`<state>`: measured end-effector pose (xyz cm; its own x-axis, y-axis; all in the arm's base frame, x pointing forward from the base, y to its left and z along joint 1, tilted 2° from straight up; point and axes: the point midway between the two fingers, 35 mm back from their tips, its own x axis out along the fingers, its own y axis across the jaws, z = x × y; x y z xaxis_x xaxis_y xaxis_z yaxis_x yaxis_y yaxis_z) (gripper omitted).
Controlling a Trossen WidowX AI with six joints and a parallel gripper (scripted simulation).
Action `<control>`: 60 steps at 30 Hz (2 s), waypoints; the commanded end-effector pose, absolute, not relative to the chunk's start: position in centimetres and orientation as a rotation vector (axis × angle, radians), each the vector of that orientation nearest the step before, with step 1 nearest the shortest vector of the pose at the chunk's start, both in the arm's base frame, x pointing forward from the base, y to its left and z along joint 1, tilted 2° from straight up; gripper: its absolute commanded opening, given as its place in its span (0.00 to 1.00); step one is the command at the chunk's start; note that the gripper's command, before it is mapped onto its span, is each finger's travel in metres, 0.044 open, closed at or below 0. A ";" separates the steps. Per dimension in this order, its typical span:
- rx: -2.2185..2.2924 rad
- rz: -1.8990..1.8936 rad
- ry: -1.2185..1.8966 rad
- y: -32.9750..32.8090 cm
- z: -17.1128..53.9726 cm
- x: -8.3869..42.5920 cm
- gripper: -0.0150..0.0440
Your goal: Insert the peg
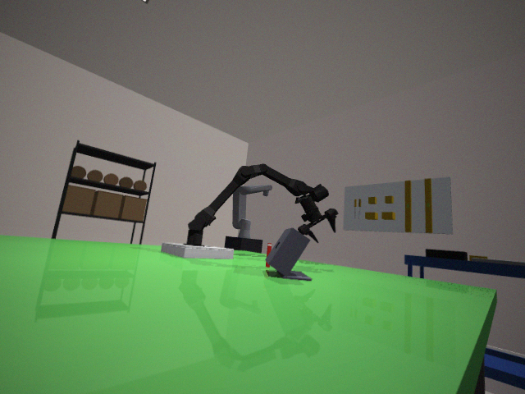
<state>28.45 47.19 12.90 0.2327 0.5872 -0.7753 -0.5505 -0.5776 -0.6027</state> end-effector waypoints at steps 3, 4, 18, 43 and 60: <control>-1.470 1.480 0.183 43.9 11.9 29.8 1.00; -1.450 1.469 0.218 43.4 11.8 30.0 1.00; -1.165 1.267 0.669 35.5 10.9 32.3 1.00; -0.601 0.714 1.284 21.8 9.8 32.3 1.00; -0.222 0.260 1.548 14.0 9.6 29.8 1.00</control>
<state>30.50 15.18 9.93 0.0348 0.0488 -0.9982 -0.3804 0.9243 0.0319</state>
